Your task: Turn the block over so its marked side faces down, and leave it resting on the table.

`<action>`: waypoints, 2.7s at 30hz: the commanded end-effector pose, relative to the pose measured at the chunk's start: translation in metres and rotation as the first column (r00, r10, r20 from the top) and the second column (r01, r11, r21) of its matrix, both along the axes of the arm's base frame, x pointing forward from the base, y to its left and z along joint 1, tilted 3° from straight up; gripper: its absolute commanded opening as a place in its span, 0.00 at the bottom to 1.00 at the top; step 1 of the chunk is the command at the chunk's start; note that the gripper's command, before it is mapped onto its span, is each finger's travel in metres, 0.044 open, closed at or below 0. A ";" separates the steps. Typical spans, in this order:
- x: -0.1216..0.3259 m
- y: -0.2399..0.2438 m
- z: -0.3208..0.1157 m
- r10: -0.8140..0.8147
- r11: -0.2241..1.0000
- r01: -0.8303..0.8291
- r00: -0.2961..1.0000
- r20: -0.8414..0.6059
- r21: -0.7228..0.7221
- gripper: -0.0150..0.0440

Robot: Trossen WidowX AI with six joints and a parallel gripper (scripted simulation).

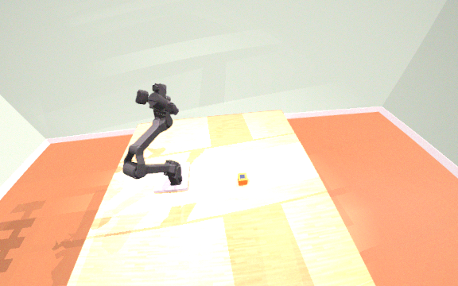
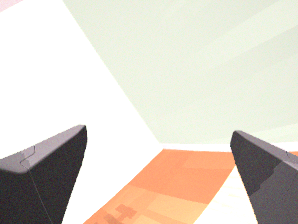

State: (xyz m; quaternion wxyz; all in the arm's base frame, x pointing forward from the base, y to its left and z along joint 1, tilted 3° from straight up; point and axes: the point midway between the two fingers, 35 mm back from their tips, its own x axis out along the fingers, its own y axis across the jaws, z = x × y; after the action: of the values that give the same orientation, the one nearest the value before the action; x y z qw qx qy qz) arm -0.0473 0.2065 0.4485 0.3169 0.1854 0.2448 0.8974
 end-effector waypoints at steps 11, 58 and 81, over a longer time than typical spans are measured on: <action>0.133 0.070 -0.007 -0.486 0.870 0.473 0.869 -0.088 -0.139 1.00; 0.428 -0.265 -0.310 -0.531 -0.668 0.312 0.436 0.726 -0.676 1.00; 0.434 -0.265 -0.365 -0.531 -0.668 0.312 0.436 0.726 -0.676 1.00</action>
State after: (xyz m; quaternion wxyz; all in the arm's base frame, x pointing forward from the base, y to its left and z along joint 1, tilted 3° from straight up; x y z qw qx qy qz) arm 0.3868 -0.0578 0.0891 0.7217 0.0347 0.6913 -0.0038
